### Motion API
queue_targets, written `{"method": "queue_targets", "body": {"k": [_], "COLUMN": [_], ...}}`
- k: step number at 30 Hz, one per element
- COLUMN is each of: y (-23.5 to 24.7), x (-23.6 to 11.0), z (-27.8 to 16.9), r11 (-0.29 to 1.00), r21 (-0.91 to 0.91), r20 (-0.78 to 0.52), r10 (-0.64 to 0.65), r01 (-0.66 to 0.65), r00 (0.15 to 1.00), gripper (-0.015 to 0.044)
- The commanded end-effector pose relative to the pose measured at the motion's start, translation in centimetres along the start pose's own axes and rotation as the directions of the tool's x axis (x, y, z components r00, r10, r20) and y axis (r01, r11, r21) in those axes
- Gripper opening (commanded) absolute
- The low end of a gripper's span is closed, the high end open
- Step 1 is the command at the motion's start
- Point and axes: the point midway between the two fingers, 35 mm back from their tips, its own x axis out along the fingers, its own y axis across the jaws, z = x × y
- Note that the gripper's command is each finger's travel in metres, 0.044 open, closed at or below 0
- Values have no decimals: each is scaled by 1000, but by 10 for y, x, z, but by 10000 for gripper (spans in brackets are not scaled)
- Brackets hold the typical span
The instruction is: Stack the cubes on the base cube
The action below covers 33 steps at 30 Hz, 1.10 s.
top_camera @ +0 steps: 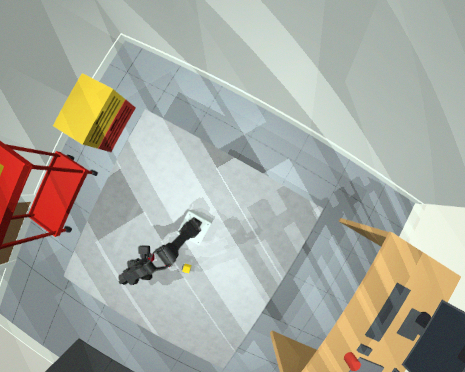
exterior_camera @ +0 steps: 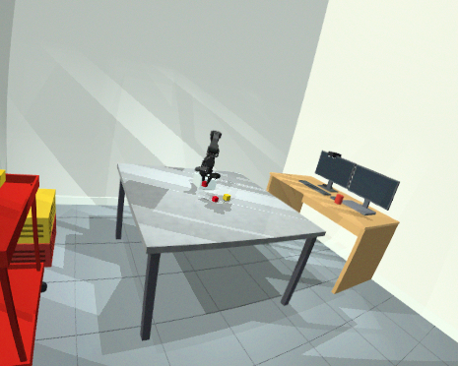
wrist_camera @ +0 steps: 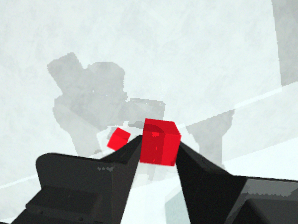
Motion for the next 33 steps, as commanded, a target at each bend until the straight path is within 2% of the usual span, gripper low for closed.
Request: {"method": "queue_targets", "body": {"k": [1, 16, 33], "y": [11, 47, 81], "x": [0, 8, 17], "z": [-9, -43, -88], "r11": [993, 858, 523], "r21": [-114, -514, -852], "r20": [1, 0, -3], "r10": [-1, 2, 5], "r01": [1, -1, -5], "r00": [1000, 1000, 1000], "gripper": [105, 105, 105]}}
